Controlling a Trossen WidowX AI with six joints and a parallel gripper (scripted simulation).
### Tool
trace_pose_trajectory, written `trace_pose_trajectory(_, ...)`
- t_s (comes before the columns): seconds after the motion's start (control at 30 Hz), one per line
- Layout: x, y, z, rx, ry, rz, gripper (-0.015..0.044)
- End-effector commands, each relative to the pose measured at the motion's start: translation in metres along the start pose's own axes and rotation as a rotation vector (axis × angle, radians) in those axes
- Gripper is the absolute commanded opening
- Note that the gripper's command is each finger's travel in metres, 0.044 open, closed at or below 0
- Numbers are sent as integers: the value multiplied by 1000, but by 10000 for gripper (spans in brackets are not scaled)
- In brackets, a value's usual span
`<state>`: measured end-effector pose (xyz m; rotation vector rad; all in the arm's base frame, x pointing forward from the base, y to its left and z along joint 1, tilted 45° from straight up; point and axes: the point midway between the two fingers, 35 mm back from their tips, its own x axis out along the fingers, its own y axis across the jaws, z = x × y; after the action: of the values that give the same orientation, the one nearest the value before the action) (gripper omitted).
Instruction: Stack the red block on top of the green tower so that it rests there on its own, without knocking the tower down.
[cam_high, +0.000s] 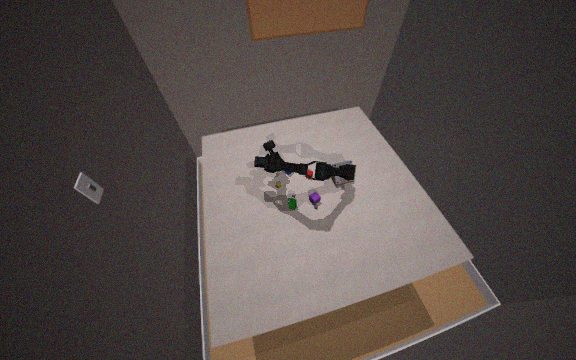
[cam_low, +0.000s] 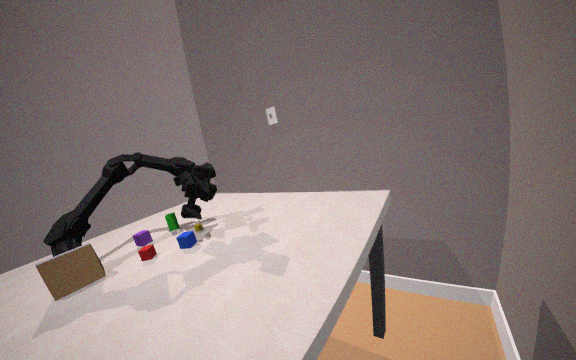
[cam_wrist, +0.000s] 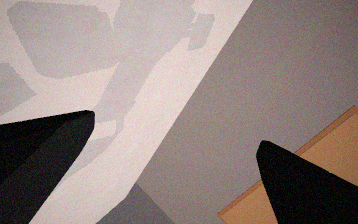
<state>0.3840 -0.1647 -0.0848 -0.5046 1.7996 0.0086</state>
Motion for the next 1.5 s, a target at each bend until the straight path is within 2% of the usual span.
trace_pose_trajectory(0.0,3,15,-39,117,6,186,440)
trace_pose_trajectory(0.33,-12,60,-114,425,22,623,440)
trace_pose_trajectory(0.73,-62,114,-171,835,54,1153,440)
trace_pose_trajectory(1.13,-63,115,-171,841,54,1161,440)
trace_pose_trajectory(1.47,-42,156,-153,840,54,1163,440)
